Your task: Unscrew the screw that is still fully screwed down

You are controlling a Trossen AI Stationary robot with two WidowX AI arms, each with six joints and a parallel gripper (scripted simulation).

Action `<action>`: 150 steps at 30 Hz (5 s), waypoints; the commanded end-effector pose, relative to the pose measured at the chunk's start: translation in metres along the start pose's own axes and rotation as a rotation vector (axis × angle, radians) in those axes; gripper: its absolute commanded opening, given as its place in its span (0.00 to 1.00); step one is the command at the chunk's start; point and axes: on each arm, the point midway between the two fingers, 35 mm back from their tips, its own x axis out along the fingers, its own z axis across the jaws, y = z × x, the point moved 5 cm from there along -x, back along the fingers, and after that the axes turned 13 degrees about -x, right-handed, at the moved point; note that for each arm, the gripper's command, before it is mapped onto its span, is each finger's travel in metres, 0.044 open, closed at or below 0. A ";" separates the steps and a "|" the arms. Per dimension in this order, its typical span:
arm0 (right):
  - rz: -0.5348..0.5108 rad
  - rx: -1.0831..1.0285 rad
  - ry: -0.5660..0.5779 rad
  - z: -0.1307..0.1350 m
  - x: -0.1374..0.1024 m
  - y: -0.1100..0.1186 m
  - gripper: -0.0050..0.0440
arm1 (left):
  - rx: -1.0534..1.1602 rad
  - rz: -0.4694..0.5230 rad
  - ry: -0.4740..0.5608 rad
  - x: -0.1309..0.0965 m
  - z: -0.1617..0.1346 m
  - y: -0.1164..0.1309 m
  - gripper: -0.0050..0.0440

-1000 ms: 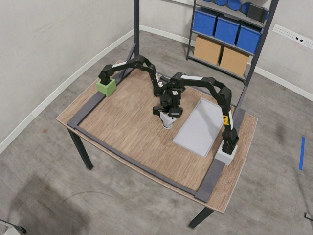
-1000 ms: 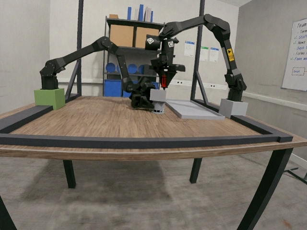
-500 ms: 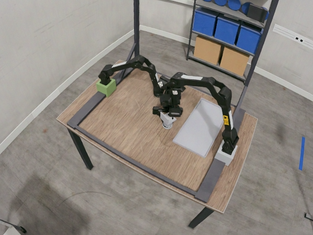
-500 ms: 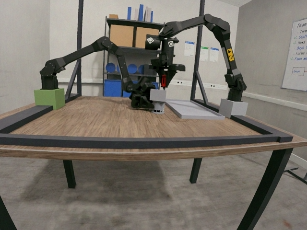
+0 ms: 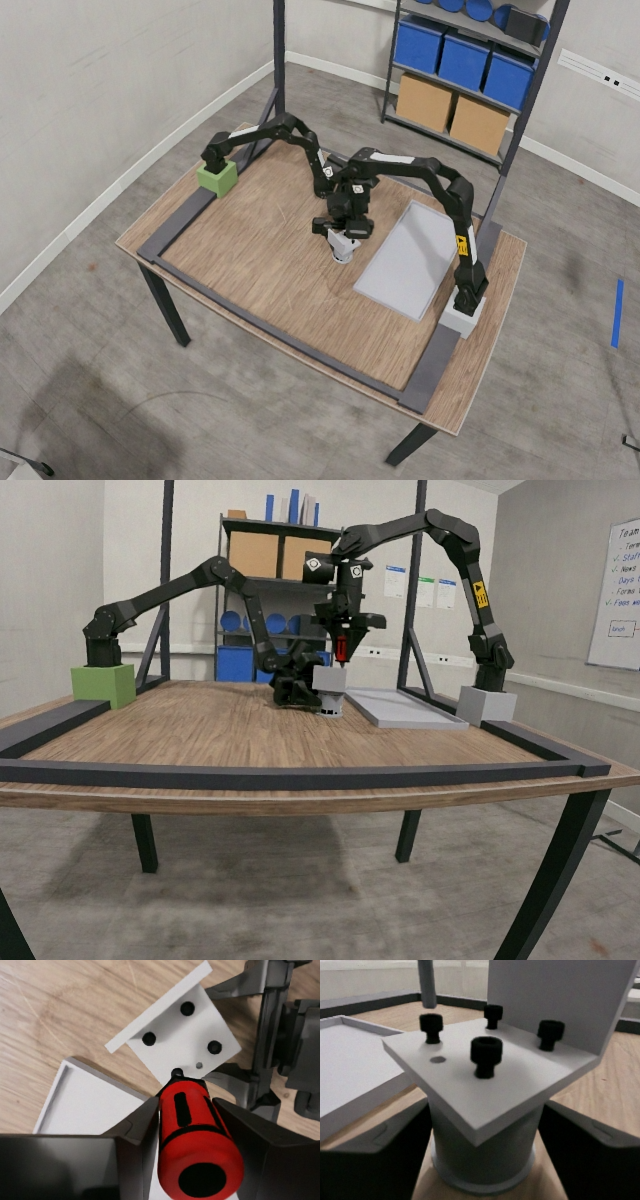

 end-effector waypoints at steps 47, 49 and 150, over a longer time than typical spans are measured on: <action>-0.012 0.035 0.003 0.002 0.002 -0.015 0.60 | 0.002 -0.041 0.043 -0.027 -0.003 -0.001 0.37; -0.012 0.035 0.003 0.002 0.002 -0.015 0.60 | 0.002 -0.041 0.044 -0.028 -0.003 -0.001 0.37; -0.012 0.035 0.003 0.002 0.002 -0.015 0.60 | 0.002 -0.041 0.043 -0.064 -0.002 0.001 0.37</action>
